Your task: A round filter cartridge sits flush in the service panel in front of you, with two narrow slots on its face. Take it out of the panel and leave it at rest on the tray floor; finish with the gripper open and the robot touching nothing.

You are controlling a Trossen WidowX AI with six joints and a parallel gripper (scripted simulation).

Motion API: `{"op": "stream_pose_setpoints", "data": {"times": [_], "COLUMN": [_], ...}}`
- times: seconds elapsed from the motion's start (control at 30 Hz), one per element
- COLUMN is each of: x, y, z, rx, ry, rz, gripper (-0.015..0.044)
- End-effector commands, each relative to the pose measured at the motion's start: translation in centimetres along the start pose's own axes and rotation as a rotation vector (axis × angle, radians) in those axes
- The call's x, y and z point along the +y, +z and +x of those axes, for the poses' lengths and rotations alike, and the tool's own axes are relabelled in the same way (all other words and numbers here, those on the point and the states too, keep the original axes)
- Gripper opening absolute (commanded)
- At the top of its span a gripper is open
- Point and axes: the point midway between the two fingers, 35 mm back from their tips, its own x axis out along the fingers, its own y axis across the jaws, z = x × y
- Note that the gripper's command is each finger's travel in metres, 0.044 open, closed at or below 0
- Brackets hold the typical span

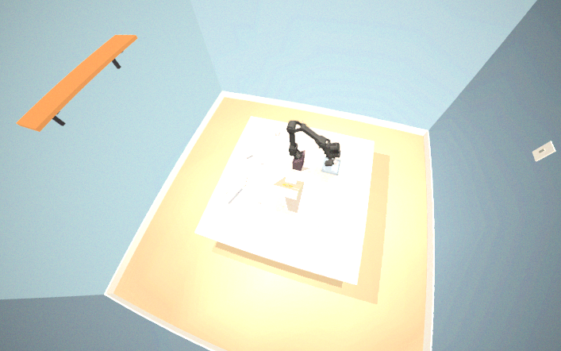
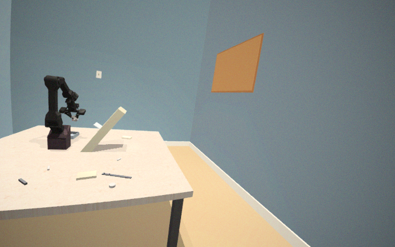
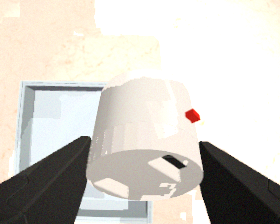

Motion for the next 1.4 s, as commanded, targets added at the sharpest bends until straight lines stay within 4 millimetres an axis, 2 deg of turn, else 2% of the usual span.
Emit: {"op": "stream_pose_setpoints", "data": {"times": [0.0, 0.13, 0.2, 0.4, 0.93, 1.1, 1.37], "x": [2.9, 5.1, 5.4, 5.4, 5.5, 5.4, 5.3], "y": [-1.8, -3.7, -4.1, -4.2, -7.7, -8.1, -7.9], "z": [2.2, 4.0, 4.3, 4.5, 10.2, 10.7, 10.4], "rx": [0.006, 0.014, 0.016, 0.016, 0.017, 0.017, 0.023], "ry": [0.062, 0.116, 0.125, 0.125, 0.126, 0.126, 0.121], "rz": [-0.102, -0.190, -0.205, -0.205, -0.205, -0.205, -0.207], "gripper": [0.0000, 0.0000, 0.0000, 0.0000, 0.0000, 0.0000, 0.0210]}}
